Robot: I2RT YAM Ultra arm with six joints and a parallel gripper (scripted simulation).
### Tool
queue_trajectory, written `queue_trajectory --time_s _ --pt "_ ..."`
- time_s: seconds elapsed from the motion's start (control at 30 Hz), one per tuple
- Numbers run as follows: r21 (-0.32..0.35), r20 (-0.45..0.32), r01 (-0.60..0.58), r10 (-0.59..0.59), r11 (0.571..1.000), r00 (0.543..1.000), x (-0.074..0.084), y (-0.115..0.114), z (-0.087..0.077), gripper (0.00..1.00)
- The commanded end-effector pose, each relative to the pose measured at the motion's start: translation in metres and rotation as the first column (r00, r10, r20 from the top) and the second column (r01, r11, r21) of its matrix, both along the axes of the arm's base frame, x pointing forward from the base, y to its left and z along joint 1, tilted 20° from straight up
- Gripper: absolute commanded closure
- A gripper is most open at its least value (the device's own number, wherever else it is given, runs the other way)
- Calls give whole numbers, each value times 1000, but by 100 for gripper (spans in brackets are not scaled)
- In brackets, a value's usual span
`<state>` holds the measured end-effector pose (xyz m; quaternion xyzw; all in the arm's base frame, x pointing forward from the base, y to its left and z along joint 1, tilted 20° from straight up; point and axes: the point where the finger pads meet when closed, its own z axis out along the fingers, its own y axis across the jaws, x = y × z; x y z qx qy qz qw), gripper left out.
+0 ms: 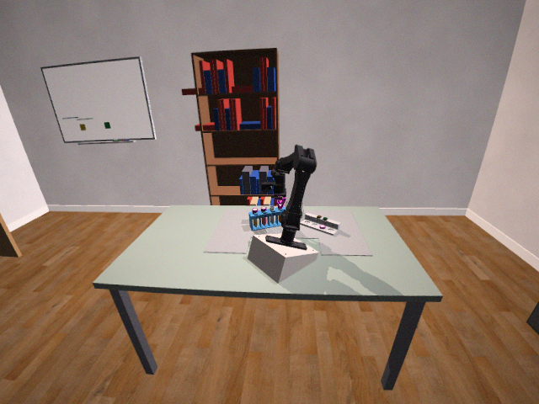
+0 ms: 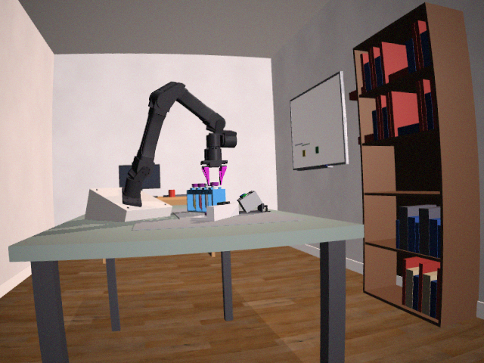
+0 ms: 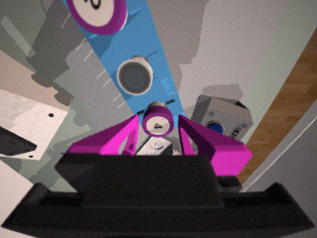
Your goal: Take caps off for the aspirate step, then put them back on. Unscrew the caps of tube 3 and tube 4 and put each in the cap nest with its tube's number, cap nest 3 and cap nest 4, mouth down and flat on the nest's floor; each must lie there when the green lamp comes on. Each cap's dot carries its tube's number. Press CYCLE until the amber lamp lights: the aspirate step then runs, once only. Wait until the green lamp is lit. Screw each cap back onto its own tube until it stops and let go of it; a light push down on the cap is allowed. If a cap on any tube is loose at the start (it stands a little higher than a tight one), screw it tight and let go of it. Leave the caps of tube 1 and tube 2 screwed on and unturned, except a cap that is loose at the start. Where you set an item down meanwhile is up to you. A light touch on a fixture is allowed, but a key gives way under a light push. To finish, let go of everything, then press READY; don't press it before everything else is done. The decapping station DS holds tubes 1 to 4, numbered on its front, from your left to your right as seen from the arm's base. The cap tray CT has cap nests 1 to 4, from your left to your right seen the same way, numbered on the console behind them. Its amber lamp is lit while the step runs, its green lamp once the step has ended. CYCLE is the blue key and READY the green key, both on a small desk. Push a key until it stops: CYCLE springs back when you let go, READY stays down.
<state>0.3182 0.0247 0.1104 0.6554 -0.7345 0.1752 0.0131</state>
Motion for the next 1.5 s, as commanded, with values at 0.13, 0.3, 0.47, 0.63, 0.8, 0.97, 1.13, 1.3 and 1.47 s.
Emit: queue_trajectory --time_s 0.13,0.3,0.47,0.63,0.8,0.97,1.13,1.3,1.47 --pt "108 100 354 -365 929 926 2 1 3 51" --pt "188 133 549 -575 814 807 2 1 3 51" --pt "272 145 706 -753 654 641 2 1 3 51" --pt "327 142 785 -849 526 510 2 1 3 51" --pt "406 119 859 -950 312 289 2 1 3 51" --pt "476 76 875 -996 83 53 2 1 3 51" --pt "530 20 837 -985 -133 -170 2 1 3 51" --pt "572 -57 736 -913 -362 -404 2 1 3 51" --pt "592 -138 589 -789 -550 -598 1 1 3 51"
